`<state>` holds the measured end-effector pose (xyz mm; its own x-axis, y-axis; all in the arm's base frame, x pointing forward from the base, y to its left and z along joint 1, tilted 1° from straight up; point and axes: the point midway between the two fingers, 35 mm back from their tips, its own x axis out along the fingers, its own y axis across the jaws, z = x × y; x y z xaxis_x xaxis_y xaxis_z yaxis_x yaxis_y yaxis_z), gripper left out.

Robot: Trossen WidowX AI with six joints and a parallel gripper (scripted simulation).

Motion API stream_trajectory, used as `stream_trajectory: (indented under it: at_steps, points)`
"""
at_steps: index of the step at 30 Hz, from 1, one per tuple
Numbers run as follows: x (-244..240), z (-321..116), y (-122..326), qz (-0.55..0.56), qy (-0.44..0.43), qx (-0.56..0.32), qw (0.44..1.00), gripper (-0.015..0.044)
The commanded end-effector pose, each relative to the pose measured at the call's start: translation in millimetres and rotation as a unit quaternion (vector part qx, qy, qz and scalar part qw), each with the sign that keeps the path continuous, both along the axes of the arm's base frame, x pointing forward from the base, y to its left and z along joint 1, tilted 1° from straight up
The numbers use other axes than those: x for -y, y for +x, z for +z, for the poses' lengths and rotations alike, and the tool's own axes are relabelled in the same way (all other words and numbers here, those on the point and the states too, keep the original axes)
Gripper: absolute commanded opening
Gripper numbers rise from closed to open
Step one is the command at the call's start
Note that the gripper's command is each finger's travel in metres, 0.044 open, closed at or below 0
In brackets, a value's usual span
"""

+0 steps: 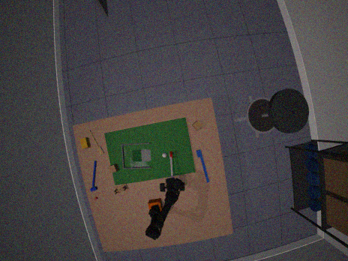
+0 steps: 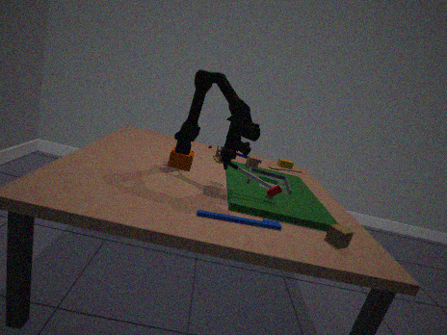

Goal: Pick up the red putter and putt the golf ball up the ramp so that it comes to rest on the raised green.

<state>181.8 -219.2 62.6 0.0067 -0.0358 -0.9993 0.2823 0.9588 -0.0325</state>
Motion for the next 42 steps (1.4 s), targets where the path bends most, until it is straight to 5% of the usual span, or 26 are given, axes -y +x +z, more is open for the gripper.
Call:
stream_trajectory:
  at_steps: [1,32,37,42]
  points:
    - [0,-8,0,-0.001,0.0,-0.001,1.0,0.0]
    - [29,-17,-9,-0.002,-0.001,-0.001,1.0,0.0]
    - [17,-17,-5,-0.005,0.001,-0.003,1.0,0.0]
    - [-47,-18,22,-0.003,0.004,0.0,1.0,0.0]
